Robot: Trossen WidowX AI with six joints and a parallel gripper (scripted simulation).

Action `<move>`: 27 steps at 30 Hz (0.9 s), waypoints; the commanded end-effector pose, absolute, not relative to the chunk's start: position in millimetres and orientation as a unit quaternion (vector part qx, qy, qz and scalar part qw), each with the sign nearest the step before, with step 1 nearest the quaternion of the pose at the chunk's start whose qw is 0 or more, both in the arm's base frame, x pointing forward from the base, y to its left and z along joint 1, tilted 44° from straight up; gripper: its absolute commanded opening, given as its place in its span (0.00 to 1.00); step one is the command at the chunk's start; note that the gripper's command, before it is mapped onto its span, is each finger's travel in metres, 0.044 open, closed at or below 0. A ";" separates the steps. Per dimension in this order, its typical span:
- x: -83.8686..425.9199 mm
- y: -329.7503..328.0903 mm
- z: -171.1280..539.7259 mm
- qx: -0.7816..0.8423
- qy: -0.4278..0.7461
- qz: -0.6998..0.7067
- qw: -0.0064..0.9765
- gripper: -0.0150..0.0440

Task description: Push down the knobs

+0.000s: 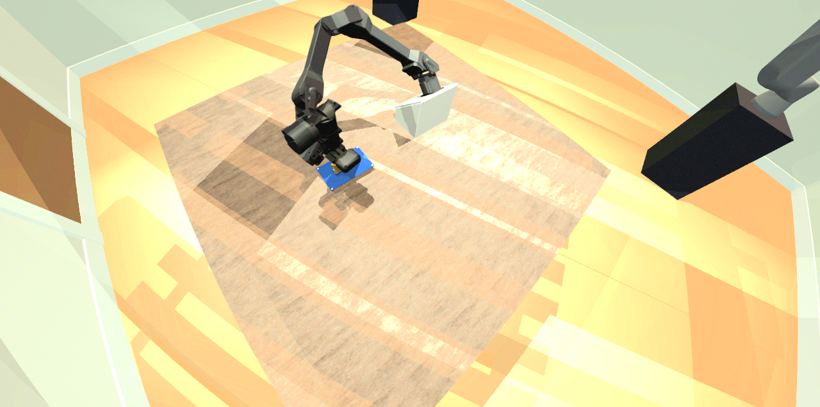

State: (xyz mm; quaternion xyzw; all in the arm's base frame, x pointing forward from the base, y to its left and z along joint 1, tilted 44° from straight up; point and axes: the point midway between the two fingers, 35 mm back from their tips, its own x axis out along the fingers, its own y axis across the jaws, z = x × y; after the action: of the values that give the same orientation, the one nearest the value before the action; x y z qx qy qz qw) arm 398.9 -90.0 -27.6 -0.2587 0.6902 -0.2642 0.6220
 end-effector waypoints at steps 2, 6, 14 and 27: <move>398.8 -87.7 -25.6 -0.255 0.694 -0.268 0.617 0.25; 399.3 -83.4 -21.1 -0.255 0.694 -0.268 0.617 0.25; 398.2 -83.2 -20.7 -0.259 0.695 -0.267 0.616 0.43; 322.0 -52.3 -10.3 -0.256 0.696 -0.264 0.616 1.00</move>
State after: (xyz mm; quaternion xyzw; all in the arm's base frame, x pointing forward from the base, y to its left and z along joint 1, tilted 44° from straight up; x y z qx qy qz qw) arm 358.1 -64.1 -15.6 -0.2599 0.6958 -0.2651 0.6148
